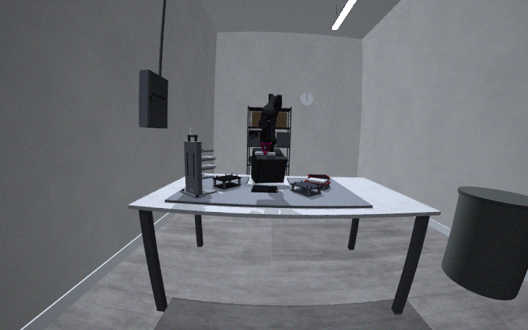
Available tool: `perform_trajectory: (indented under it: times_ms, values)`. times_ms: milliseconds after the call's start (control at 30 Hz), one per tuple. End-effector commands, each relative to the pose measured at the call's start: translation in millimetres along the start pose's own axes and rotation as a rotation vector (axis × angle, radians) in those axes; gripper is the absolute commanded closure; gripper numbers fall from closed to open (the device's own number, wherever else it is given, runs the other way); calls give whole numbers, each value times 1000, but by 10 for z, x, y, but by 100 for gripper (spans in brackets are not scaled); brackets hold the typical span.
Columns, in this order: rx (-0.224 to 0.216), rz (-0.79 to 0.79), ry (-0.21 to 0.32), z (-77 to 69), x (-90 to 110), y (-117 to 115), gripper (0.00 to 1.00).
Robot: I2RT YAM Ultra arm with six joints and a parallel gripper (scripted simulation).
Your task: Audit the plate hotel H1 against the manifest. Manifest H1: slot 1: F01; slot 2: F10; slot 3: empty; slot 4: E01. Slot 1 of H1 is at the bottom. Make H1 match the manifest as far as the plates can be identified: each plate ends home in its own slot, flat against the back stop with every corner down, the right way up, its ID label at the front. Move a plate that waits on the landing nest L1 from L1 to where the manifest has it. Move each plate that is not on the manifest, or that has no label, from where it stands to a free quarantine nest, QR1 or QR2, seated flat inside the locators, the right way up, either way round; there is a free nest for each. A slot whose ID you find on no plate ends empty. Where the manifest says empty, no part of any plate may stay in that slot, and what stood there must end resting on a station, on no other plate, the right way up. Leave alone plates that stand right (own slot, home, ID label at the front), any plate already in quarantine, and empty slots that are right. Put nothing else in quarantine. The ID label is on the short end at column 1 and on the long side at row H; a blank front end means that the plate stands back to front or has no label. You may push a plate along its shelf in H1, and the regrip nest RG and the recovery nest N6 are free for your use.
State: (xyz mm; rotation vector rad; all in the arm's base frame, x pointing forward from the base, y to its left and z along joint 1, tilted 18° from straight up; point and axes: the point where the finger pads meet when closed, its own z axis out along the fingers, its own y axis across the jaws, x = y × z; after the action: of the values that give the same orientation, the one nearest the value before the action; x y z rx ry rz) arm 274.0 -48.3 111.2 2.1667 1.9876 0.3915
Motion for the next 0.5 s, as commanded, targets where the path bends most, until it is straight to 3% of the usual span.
perform_trajectory:
  times_ms: [0,467]
  values:
    - [-2,-1,-1,-79,6,-8,14]
    - [-1,-201,-3,-80,-394,33,14]
